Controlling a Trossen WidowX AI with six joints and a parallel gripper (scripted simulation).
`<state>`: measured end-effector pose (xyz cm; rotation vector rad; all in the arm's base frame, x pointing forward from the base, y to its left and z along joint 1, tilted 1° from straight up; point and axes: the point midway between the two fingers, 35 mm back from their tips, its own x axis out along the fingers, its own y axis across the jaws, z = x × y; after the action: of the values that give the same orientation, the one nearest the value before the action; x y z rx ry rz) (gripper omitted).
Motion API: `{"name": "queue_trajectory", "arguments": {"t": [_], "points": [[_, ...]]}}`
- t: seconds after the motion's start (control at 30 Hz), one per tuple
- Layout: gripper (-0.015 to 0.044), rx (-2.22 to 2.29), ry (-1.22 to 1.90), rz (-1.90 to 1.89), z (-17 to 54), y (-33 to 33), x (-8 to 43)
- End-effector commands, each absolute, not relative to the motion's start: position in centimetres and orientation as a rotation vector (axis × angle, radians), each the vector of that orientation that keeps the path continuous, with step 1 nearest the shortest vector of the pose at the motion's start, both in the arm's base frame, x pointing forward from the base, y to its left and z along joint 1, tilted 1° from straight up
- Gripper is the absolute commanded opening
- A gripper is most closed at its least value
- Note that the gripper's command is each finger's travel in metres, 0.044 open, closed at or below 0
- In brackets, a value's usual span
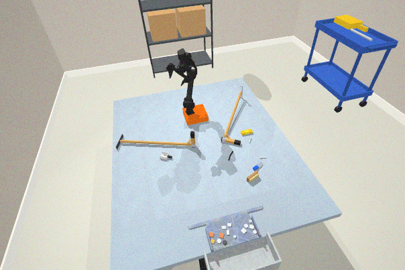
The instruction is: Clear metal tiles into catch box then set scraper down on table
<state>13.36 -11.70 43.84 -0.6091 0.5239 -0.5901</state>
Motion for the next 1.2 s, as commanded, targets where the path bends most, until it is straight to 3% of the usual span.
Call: {"name": "queue_trajectory", "arguments": {"t": [0.0,1.17], "points": [[0.044,-0.689,0.499,-0.525,44.2,-10.5,13.6],[0.044,-1.22,0.218,-0.113,46.4,-2.8,13.3]]}}
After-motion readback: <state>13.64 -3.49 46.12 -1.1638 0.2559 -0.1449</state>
